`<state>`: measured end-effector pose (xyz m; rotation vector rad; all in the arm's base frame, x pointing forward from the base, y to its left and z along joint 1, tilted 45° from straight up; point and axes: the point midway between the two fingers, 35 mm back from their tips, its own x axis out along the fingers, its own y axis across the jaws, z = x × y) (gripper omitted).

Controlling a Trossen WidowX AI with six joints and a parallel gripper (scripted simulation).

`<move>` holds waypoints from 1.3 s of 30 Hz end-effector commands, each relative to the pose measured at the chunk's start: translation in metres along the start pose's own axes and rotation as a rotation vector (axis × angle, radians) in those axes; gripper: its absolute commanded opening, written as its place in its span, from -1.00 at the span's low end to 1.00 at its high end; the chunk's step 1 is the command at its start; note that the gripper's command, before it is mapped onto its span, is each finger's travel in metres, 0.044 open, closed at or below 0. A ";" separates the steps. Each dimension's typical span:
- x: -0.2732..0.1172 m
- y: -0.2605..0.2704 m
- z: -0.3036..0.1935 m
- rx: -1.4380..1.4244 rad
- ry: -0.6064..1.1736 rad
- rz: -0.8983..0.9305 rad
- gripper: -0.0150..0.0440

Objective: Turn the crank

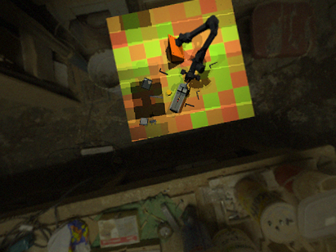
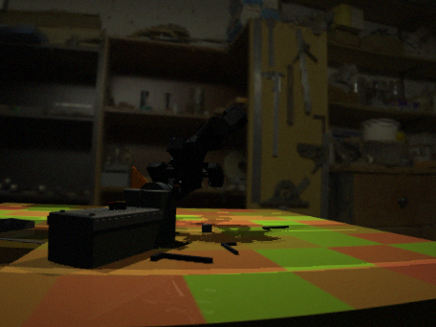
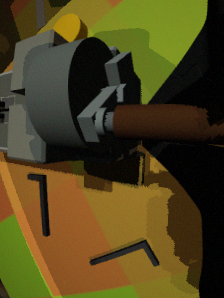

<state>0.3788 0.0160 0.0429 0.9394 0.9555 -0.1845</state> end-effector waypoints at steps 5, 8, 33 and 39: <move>-0.005 -0.011 0.005 0.009 -0.010 -0.009 -0.49; -0.006 -0.014 0.005 0.009 -0.010 -0.009 -0.49; -0.005 -0.027 0.004 0.009 -0.010 -0.009 -0.49; -0.004 -0.029 0.004 0.009 -0.010 -0.010 -0.49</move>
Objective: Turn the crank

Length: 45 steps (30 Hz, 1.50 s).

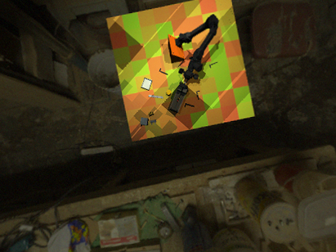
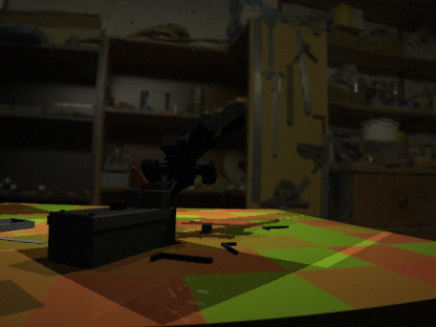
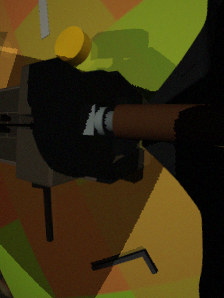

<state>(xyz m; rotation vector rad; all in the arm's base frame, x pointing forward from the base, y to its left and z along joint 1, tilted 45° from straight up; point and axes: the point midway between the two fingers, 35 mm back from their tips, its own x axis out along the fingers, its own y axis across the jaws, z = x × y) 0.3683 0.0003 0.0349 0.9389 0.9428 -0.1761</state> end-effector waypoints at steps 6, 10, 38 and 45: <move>0.000 -0.010 0.000 0.013 -0.002 -0.021 -0.49; 0.000 -0.011 -0.001 0.013 -0.002 -0.021 -0.49; 0.002 -0.016 -0.002 0.013 -0.002 -0.021 -0.49; 0.003 -0.017 -0.003 0.013 -0.002 -0.021 -0.49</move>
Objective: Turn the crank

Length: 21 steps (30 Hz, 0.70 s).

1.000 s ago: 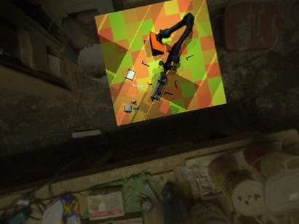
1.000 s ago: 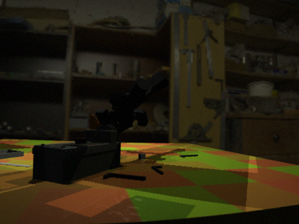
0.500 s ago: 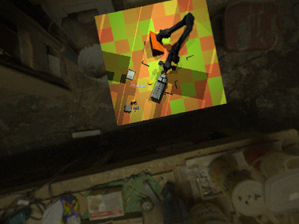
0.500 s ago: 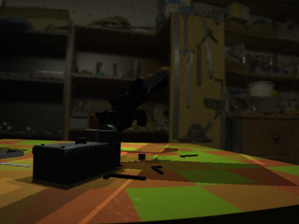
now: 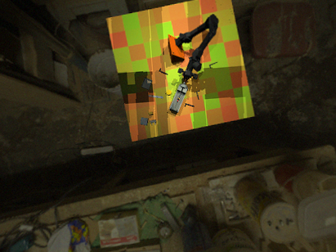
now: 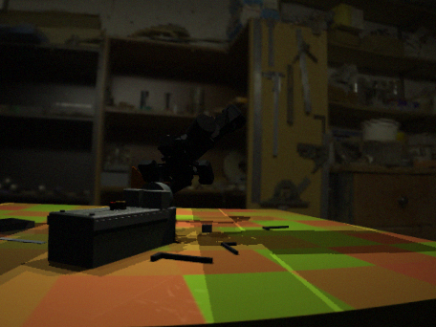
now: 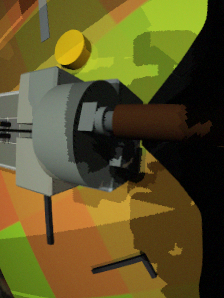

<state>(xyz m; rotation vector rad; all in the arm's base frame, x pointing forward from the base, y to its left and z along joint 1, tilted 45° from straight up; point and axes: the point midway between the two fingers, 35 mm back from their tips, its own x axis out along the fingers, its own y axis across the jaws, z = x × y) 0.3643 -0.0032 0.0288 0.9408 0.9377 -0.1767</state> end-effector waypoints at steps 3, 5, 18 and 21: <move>0.001 -0.009 -0.002 0.012 0.002 -0.024 -0.49; 0.002 -0.010 -0.002 0.012 0.002 -0.024 -0.49; 0.003 -0.012 -0.003 0.012 0.002 -0.024 -0.49; 0.003 -0.012 -0.003 0.012 0.002 -0.024 -0.49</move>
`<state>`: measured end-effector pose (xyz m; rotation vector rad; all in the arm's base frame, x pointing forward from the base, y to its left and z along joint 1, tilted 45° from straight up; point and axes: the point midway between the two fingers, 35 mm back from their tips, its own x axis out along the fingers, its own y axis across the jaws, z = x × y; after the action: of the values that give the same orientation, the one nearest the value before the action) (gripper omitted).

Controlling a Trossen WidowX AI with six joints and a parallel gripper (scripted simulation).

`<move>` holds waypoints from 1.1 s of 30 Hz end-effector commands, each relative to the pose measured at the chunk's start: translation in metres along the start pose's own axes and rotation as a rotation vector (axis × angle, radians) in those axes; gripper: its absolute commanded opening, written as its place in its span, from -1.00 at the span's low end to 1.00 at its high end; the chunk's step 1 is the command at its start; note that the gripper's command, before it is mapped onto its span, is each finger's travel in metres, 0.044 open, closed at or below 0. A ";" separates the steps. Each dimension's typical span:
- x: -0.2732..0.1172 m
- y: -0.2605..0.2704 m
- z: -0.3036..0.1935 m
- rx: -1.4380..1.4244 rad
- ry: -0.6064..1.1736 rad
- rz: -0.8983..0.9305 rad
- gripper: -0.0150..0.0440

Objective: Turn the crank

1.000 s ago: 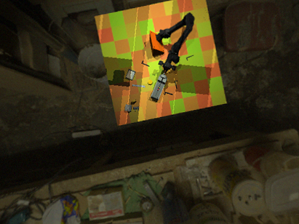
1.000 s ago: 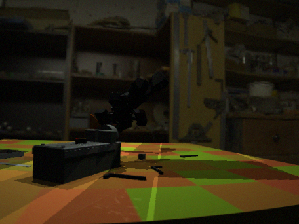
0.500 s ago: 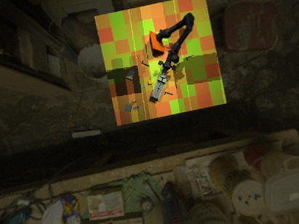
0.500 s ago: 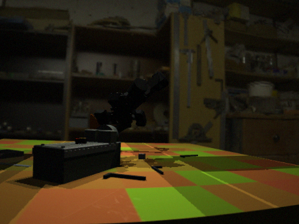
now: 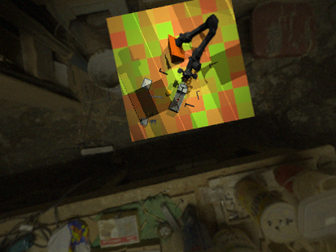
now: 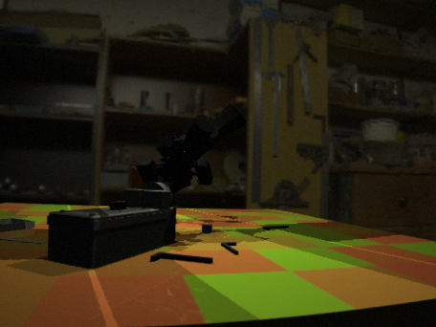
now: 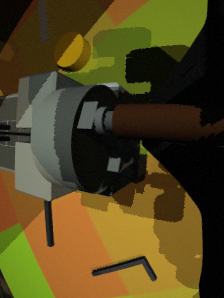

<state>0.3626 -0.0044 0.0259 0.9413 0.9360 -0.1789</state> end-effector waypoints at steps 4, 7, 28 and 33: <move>0.002 -0.009 -0.003 0.010 0.005 -0.023 -0.49; 0.003 -0.010 -0.003 0.010 0.005 -0.023 -0.49; 0.006 -0.014 -0.006 0.010 0.005 -0.023 -0.49; 0.007 -0.016 -0.007 0.010 0.005 -0.023 -0.49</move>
<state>0.3583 -0.0061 0.0170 0.9432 0.9343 -0.1854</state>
